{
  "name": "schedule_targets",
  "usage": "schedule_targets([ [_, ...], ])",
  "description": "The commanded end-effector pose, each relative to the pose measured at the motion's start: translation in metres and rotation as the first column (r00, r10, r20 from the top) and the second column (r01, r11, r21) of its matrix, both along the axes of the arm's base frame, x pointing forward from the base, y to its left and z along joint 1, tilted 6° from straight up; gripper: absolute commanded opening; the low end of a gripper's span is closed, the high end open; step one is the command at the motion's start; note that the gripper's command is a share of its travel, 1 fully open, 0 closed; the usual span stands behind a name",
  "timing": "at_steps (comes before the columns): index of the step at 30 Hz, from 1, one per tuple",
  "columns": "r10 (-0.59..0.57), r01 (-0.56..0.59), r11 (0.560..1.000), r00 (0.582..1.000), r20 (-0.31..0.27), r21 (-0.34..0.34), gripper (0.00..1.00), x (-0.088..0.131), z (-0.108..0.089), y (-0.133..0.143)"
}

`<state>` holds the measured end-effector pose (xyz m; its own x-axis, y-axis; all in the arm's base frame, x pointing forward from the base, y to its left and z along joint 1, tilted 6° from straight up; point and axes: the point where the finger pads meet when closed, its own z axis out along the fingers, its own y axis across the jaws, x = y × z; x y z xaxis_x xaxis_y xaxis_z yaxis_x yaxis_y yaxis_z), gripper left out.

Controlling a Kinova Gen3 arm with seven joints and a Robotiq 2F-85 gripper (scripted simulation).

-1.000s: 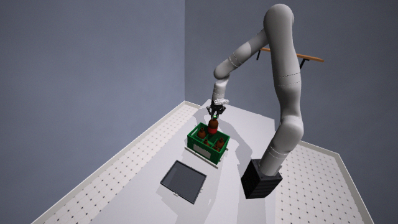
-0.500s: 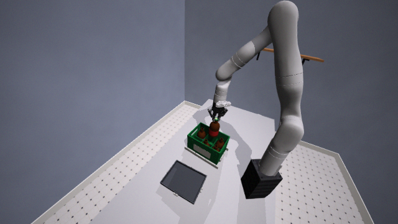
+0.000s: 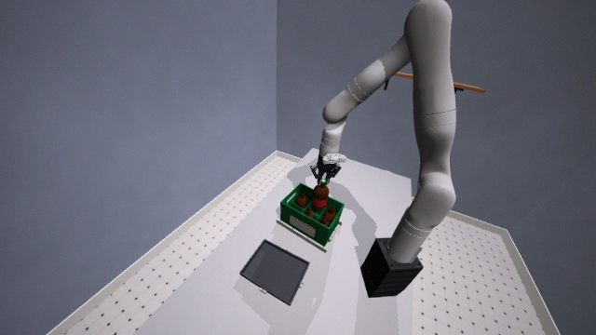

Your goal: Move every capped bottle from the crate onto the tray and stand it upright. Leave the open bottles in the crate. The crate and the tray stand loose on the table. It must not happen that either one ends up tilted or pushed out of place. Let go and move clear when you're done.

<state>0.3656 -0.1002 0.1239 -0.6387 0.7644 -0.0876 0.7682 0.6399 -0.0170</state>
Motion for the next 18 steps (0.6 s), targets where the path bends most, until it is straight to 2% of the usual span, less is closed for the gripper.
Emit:
schedule_targets([
  [1, 0.011, -0.011, 1.0, 1.0, 0.008, -0.008, 0.0, 0.001, 0.002, 0.008],
  [18, 0.01, -0.01, 1.0, 1.0, 0.008, -0.008, 0.0, 0.0, -0.001, 0.035],
])
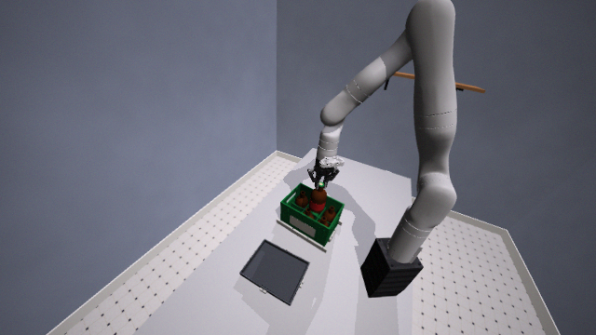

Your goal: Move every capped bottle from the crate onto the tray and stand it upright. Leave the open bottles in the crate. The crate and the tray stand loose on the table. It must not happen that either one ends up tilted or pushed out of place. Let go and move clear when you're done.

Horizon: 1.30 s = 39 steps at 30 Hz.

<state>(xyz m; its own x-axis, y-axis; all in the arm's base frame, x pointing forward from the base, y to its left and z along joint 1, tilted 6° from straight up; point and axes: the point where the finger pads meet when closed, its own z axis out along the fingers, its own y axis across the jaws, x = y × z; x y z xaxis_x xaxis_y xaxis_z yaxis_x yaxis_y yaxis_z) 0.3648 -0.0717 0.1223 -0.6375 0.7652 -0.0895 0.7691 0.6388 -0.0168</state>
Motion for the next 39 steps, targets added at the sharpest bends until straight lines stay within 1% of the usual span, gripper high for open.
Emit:
schedule_targets([
  [1, 0.012, -0.012, 1.0, 1.0, 0.007, -0.007, 0.0, 0.001, 0.001, 0.008],
  [3, 0.014, -0.014, 1.0, 1.0, 0.008, -0.008, 0.0, 0.001, 0.001, 0.012],
  [6, 0.004, -0.004, 1.0, 1.0, 0.003, -0.002, 0.0, 0.001, 0.0, 0.011],
  [20, 0.014, -0.014, 1.0, 1.0, 0.008, -0.008, 0.0, 0.001, -0.002, 0.039],
  [23, 0.003, -0.003, 1.0, 1.0, 0.005, -0.002, 0.0, 0.001, -0.002, 0.037],
  [37, 0.014, -0.014, 1.0, 1.0, 0.008, -0.007, 0.0, 0.0, -0.005, 0.065],
  [39, 0.014, -0.014, 1.0, 1.0, 0.008, -0.007, 0.0, 0.0, -0.005, 0.065],
])
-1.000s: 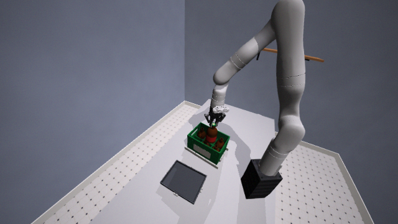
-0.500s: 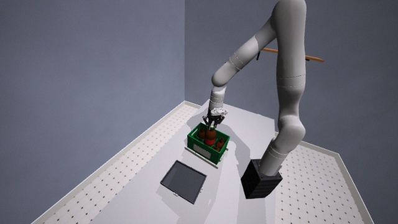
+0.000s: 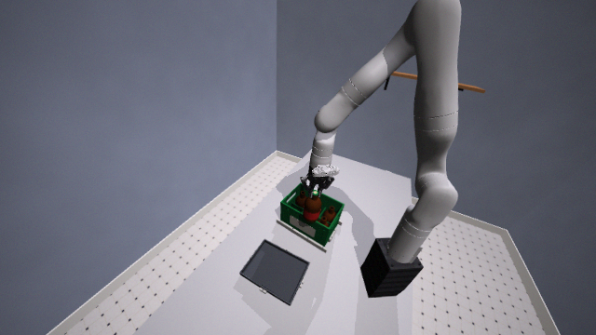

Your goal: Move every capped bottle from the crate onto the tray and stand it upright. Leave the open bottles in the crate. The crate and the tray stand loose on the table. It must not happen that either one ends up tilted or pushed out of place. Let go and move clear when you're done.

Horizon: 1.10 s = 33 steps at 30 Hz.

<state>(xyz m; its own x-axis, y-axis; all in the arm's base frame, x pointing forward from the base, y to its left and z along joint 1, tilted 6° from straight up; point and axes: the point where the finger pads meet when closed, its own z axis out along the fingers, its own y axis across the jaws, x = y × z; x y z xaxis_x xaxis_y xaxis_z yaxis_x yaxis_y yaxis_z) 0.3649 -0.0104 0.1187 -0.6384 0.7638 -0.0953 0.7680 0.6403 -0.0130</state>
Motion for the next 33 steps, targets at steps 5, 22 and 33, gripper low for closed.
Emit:
schedule_targets([
  [5, 0.004, -0.004, 1.0, 1.0, 0.001, -0.002, 0.0, 0.0, -0.001, 0.01],
  [22, 0.004, -0.004, 1.0, 1.0, 0.002, -0.001, 0.0, -0.001, -0.004, 0.036],
  [33, 0.012, -0.012, 1.0, 1.0, 0.001, -0.005, 0.0, -0.002, -0.008, 0.056],
])
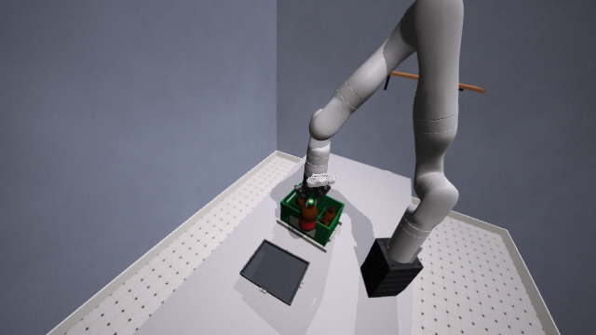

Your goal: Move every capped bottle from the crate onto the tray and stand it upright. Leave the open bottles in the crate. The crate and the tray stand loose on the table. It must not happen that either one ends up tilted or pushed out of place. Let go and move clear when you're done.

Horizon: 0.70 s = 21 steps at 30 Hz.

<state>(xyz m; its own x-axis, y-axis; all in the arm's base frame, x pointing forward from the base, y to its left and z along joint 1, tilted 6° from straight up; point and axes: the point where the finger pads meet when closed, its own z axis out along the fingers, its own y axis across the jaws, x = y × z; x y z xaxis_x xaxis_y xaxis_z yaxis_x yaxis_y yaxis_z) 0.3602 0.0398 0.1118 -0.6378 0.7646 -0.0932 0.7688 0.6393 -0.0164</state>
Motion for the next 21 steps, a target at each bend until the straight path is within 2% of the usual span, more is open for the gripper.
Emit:
schedule_targets([
  [1, 0.013, -0.013, 1.0, 1.0, 0.005, -0.005, 0.0, 0.002, -0.001, 0.006],
  [21, 0.005, -0.005, 1.0, 1.0, 0.008, 0.002, 0.0, 0.003, -0.002, 0.034],
])
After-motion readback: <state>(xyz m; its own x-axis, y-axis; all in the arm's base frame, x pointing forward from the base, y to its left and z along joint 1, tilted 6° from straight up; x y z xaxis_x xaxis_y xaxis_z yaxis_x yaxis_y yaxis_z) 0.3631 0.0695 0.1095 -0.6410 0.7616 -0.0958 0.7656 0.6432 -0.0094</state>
